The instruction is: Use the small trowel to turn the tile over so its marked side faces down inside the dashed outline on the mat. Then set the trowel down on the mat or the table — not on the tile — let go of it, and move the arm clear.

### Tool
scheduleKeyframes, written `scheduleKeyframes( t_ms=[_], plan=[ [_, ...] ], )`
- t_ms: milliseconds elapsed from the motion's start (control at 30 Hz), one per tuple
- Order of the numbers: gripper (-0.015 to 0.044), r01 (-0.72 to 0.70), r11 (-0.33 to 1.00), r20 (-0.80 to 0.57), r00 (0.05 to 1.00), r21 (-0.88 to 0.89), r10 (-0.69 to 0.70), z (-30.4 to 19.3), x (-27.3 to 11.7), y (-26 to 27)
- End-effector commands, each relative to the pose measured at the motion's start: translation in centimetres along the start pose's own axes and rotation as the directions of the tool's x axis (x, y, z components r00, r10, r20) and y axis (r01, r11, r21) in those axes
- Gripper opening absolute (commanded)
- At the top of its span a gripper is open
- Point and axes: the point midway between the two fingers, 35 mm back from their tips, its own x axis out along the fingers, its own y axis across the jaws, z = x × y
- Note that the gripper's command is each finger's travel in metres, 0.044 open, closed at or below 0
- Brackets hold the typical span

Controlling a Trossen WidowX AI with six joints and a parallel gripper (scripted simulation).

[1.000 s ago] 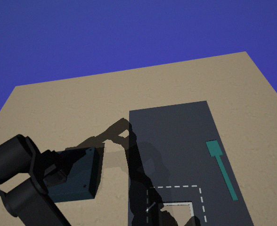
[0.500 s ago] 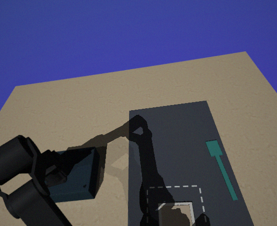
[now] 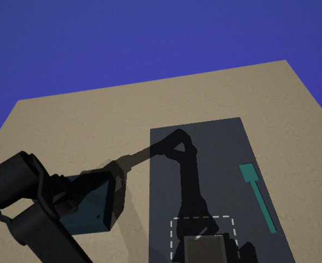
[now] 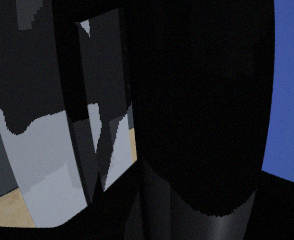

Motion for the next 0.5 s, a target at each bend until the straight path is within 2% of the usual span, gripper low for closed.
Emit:
scheduleKeyframes(
  t_ms=[0, 467],
  plan=[
    [0.0000, 0.013, 1.000, -0.003, 1.000, -0.011, -0.013, -1.0, -0.8, -1.3],
    [0.0000, 0.013, 1.000, -0.004, 1.000, -0.012, -0.013, -3.0, -2.5, -3.2]
  ],
)
